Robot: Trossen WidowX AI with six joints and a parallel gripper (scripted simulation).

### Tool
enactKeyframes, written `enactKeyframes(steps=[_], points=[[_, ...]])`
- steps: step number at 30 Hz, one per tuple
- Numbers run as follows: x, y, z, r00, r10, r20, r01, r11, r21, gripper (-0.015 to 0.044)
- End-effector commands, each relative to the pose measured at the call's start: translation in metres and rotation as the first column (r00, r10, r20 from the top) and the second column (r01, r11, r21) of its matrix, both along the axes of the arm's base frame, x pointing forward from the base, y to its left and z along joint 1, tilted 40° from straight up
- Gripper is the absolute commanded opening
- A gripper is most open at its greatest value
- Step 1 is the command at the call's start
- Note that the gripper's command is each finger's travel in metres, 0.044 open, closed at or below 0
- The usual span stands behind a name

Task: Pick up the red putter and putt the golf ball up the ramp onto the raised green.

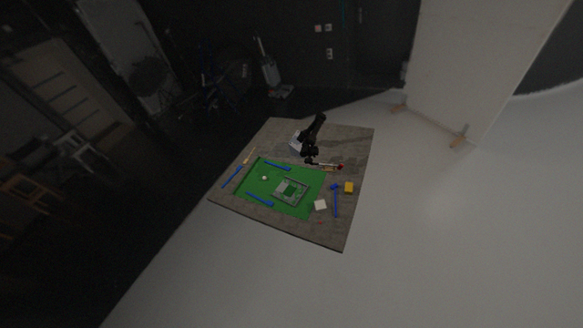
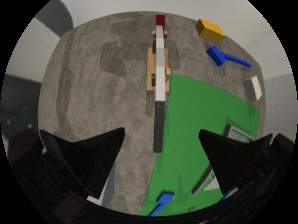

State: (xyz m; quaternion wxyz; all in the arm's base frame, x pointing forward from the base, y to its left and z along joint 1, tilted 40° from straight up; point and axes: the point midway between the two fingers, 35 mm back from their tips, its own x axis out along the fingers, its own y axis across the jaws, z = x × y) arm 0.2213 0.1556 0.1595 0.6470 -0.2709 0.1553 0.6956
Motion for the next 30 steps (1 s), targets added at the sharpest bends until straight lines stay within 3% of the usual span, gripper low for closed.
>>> enactKeyframes(steps=[1, 30], points=[[-0.003, 0.003, -0.007, 1.000, 0.008, -0.006, -0.008, 1.000, 0.008, 0.0440], [-0.001, 0.035, -0.045, 1.000, 0.008, -0.006, -0.008, 1.000, 0.010, 0.0440]])
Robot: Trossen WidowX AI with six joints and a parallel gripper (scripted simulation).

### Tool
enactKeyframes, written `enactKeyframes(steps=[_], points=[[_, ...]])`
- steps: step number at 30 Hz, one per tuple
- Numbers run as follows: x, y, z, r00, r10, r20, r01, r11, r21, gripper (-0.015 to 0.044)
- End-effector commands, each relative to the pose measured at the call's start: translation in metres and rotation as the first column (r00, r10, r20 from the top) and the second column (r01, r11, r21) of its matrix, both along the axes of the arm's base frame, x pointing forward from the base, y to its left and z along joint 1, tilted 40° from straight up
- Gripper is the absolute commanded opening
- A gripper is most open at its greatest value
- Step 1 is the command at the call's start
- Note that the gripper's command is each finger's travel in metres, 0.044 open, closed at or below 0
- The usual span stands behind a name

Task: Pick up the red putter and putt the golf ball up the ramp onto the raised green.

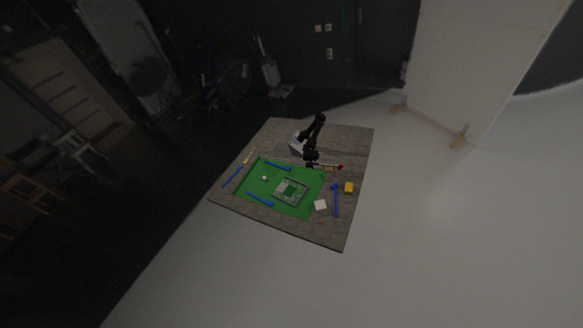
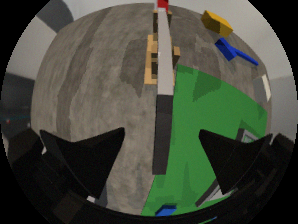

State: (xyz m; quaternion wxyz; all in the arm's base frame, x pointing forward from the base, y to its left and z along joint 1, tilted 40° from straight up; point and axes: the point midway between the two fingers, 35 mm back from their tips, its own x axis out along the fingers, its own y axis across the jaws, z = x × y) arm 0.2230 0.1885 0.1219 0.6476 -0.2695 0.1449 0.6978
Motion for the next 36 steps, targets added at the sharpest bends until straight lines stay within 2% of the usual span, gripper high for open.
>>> enactKeyframes(steps=[1, 16, 31, 36], points=[[-0.0023, 0.0036, -0.0089, 1.000, 0.001, -0.017, -0.001, 1.000, -0.008, 0.0440], [-0.0025, 0.0114, -0.0177, 1.000, 0.001, -0.017, -0.001, 1.000, -0.006, 0.0440], [-0.0011, 0.0114, -0.0142, 1.000, 0.003, -0.006, -0.003, 1.000, 0.000, 0.0046], [-0.0011, 0.0114, -0.0142, 1.000, 0.003, -0.006, -0.003, 1.000, 0.000, 0.0013]])
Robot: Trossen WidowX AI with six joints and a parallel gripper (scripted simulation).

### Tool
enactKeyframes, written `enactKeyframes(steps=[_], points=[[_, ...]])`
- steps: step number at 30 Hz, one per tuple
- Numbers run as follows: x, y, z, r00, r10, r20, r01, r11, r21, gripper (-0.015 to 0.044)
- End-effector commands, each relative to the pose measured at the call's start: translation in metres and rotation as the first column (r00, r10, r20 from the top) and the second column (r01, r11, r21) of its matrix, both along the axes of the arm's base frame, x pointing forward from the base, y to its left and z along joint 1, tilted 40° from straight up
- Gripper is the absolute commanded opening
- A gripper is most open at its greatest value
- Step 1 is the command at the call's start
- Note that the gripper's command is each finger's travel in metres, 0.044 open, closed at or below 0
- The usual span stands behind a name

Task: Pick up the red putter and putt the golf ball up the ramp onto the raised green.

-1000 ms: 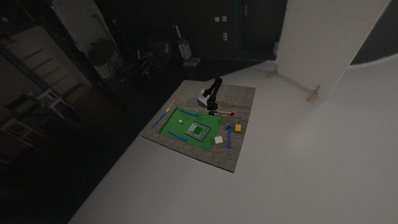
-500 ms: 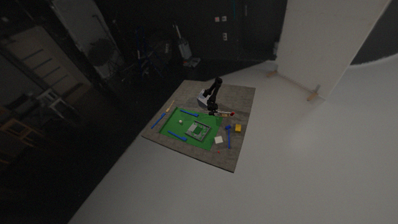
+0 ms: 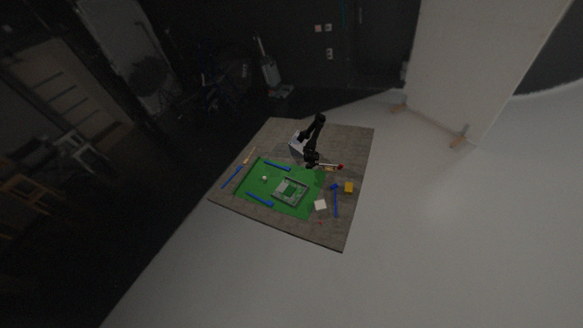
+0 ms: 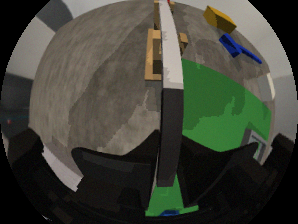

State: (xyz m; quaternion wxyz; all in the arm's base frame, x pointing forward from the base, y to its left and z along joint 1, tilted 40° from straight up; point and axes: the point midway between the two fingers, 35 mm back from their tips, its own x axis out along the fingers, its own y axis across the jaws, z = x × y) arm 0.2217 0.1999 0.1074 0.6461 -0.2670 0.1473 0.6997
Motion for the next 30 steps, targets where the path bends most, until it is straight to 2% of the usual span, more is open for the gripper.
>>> enactKeyframes(steps=[1, 8, 25, 30], points=[[0.000, 0.000, 0.000, 1.000, 0.000, 0.002, 0.000, 1.000, 0.000, 0.0006], [0.003, -0.011, 0.010, 1.000, 0.001, 0.002, -0.001, 1.000, -0.008, 0.0000], [-0.001, -0.063, 0.073, 1.000, 0.000, 0.000, 0.000, 1.000, -0.006, 0.0000], [0.001, -0.064, 0.066, 1.000, -0.011, -0.017, 0.010, 1.000, -0.019, 0.0000]])
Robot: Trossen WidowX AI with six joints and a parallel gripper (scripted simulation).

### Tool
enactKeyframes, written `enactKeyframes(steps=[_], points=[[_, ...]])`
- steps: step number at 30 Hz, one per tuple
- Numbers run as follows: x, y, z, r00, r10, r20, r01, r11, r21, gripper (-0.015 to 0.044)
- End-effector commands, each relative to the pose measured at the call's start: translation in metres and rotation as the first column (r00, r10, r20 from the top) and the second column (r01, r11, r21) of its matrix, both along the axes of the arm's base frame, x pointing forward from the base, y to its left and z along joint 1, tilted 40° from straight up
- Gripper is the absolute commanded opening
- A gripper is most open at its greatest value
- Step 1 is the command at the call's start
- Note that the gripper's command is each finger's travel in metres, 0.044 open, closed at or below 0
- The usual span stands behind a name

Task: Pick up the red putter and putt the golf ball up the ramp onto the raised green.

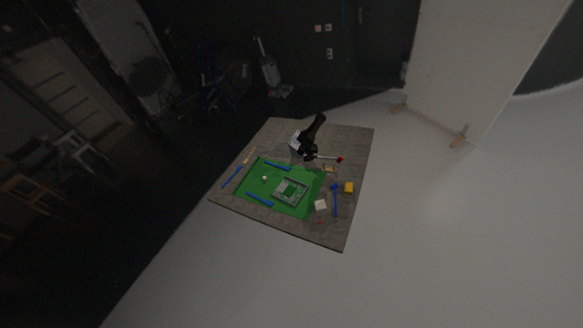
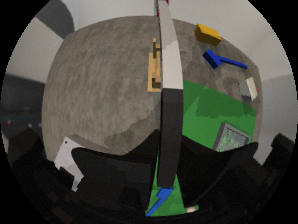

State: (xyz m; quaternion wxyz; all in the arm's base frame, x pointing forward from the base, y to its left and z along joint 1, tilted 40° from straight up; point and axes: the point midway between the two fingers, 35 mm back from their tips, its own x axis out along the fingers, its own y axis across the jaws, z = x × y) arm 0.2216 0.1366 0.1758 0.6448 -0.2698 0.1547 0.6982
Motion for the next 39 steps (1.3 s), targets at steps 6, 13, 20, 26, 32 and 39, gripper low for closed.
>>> enactKeyframes(steps=[6, 13, 20, 26, 32, 39], points=[[0.023, -0.022, -0.017, 0.988, -0.118, -0.097, 0.113, 0.992, -0.053, 0.0000], [0.050, -0.056, -0.039, 0.934, -0.280, -0.222, 0.257, 0.958, -0.128, 0.0000], [0.070, -0.092, -0.061, 0.836, -0.434, -0.336, 0.383, 0.900, -0.209, 0.0000], [0.079, -0.124, -0.080, 0.716, -0.554, -0.424, 0.476, 0.833, -0.284, 0.0000], [0.086, -0.158, -0.102, 0.580, -0.649, -0.492, 0.543, 0.759, -0.360, 0.0000], [0.089, -0.199, -0.130, 0.406, -0.730, -0.549, 0.595, 0.667, -0.448, 0.0000]])
